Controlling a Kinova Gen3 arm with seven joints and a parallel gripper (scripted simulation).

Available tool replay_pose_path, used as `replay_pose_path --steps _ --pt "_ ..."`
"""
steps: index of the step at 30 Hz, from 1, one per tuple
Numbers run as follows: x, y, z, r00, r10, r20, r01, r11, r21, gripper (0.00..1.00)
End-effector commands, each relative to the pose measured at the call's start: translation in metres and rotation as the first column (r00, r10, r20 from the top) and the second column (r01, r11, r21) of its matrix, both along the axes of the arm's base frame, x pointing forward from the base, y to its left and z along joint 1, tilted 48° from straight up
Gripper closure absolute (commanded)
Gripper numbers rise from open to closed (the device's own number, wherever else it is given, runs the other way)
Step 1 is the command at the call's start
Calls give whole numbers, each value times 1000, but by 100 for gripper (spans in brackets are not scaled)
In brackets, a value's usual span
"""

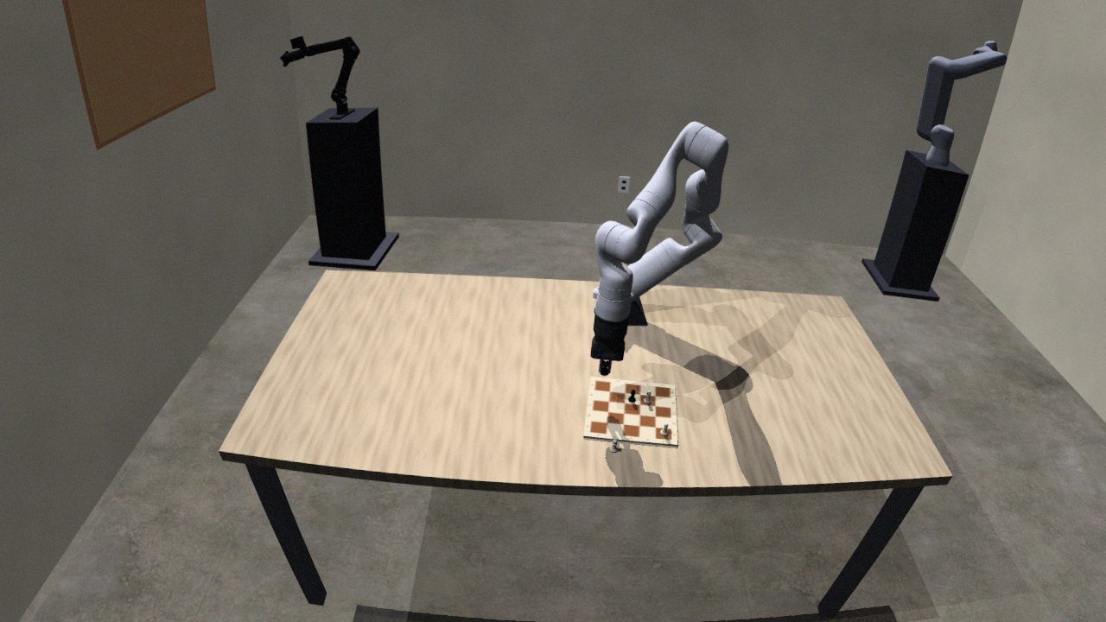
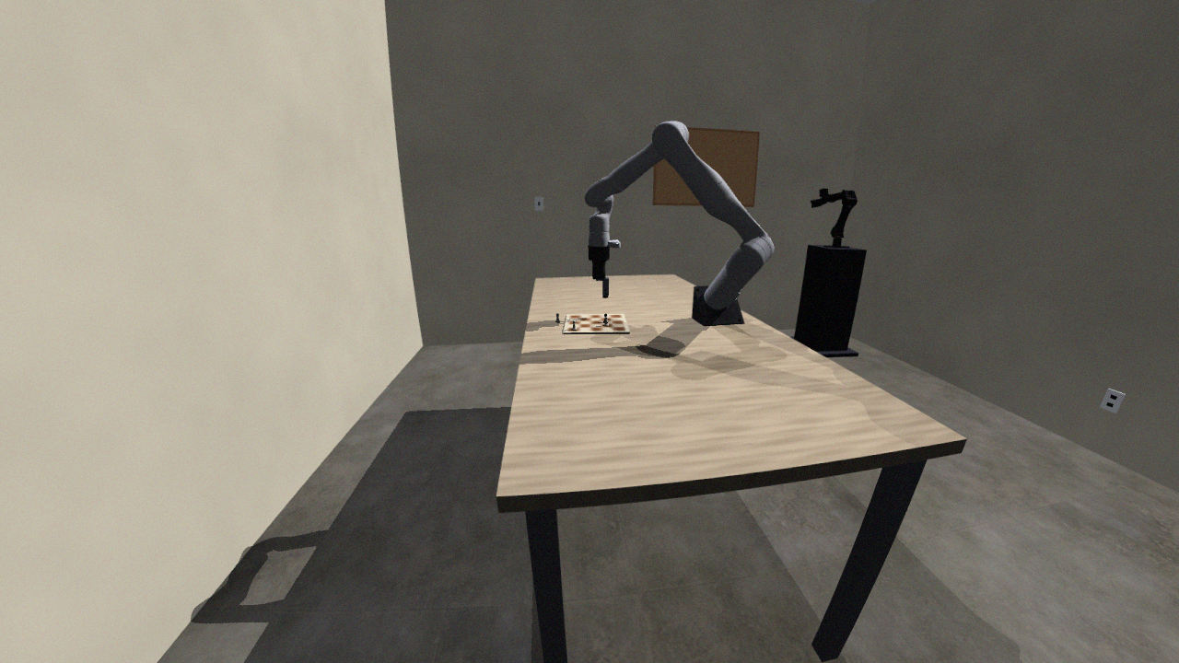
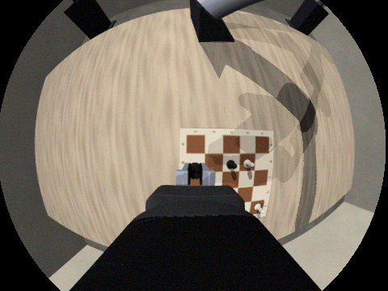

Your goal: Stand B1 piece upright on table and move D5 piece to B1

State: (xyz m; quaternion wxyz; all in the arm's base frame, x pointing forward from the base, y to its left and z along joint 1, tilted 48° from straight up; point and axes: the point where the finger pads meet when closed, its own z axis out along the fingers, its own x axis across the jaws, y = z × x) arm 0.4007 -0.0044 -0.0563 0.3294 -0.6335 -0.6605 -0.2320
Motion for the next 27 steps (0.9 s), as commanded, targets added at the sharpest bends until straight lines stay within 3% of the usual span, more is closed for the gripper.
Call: replay_pose_path --steps 1,13,27 --pt "-3 10 -8 1000 4 -6 -4 1000 4 100" --pt "-9 45 -41 1000 4 -6 -4 1000 4 100" --pt "-10 49 -45 1000 4 -6 -4 1000 4 100"
